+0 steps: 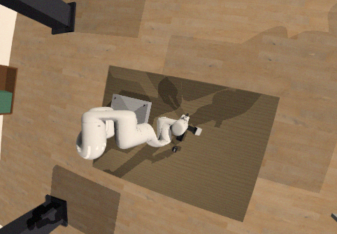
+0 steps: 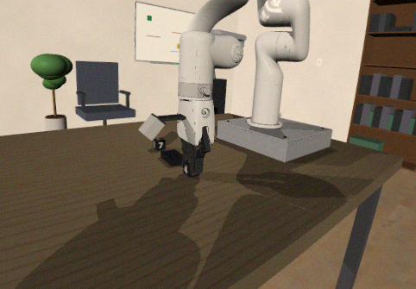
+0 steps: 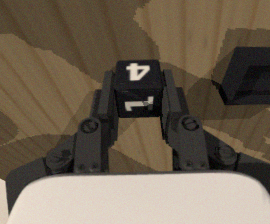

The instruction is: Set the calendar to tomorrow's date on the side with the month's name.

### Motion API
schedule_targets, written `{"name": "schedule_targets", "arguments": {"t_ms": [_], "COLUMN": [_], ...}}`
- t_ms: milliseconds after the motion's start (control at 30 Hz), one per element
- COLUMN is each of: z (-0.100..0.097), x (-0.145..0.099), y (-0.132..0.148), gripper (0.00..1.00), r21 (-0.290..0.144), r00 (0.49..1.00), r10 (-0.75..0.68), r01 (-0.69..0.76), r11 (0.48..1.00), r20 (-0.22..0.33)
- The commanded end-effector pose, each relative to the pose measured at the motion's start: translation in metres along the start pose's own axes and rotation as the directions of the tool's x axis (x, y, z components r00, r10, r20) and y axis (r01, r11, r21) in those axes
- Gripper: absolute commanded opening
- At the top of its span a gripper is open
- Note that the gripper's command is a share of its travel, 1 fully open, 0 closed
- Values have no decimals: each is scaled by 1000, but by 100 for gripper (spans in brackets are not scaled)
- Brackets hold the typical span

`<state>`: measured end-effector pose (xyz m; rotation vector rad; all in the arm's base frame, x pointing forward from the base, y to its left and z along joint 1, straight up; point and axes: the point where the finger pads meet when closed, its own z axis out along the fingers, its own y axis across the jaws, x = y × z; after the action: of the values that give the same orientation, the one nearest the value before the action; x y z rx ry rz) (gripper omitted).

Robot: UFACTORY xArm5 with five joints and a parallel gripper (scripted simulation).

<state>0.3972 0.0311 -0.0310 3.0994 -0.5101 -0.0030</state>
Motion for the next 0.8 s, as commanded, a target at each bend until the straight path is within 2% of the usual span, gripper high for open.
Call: {"name": "schedule_targets", "arguments": {"t_ms": [0, 233, 300, 433, 533, 767], "z": [-19, -70, -70, -91, -97, -98], "x": [2, 2, 2, 1, 1, 1], "y": [-1, -1, -1, -1, -1, -1], "gripper": [27, 27, 27, 27, 27, 27], "r21": [2, 2, 2, 2, 2, 2], "r00": [1000, 1000, 1000, 1000, 1000, 1000], "r10": [0, 0, 0, 0, 0, 0], "r01": [0, 0, 0, 0, 0, 0], "r11": [1000, 1000, 1000, 1000, 1000, 1000], "r20": [-5, -5, -5, -5, -5, -5]}}
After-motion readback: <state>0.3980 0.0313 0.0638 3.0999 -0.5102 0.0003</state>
